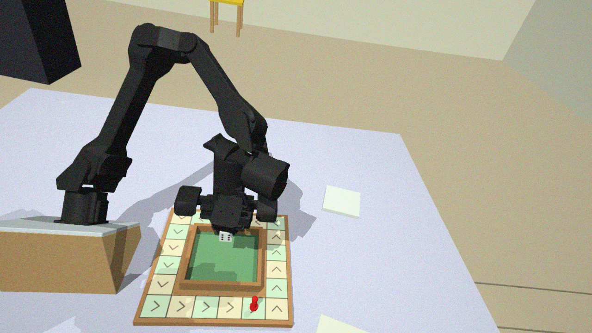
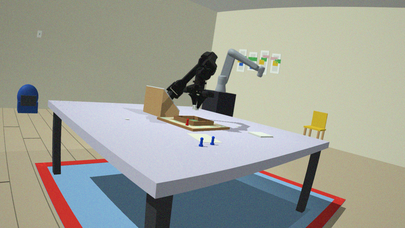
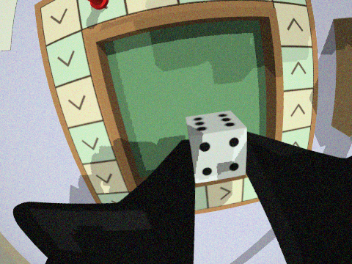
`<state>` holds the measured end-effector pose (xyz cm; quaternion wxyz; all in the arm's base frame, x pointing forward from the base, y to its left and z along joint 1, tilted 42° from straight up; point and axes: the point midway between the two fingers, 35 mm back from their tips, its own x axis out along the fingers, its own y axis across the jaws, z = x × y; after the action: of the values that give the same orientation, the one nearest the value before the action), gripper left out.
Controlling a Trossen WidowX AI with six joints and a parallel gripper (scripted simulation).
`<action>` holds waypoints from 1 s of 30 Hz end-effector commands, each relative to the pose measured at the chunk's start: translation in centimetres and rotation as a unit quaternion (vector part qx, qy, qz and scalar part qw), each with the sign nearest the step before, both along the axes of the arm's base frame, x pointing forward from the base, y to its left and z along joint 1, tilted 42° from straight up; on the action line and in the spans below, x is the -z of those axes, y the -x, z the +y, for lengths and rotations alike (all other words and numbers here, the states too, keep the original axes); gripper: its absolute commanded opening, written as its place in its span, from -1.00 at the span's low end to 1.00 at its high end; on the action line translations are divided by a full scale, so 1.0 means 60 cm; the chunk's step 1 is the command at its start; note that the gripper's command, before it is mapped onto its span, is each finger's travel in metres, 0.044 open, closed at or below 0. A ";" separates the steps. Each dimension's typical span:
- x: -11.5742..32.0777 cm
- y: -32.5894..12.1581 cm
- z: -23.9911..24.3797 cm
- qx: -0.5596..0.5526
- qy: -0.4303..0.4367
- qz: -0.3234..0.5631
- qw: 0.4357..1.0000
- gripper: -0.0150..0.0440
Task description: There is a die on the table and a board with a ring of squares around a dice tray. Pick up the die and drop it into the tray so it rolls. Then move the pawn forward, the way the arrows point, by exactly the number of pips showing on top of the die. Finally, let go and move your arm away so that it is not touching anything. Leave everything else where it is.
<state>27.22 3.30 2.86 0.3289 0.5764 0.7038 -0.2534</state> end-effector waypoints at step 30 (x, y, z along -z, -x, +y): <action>0.021 0.015 0.006 0.014 0.402 -0.078 0.912 -0.49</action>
<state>26.33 3.79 1.38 0.5740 0.4233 0.5231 -0.4666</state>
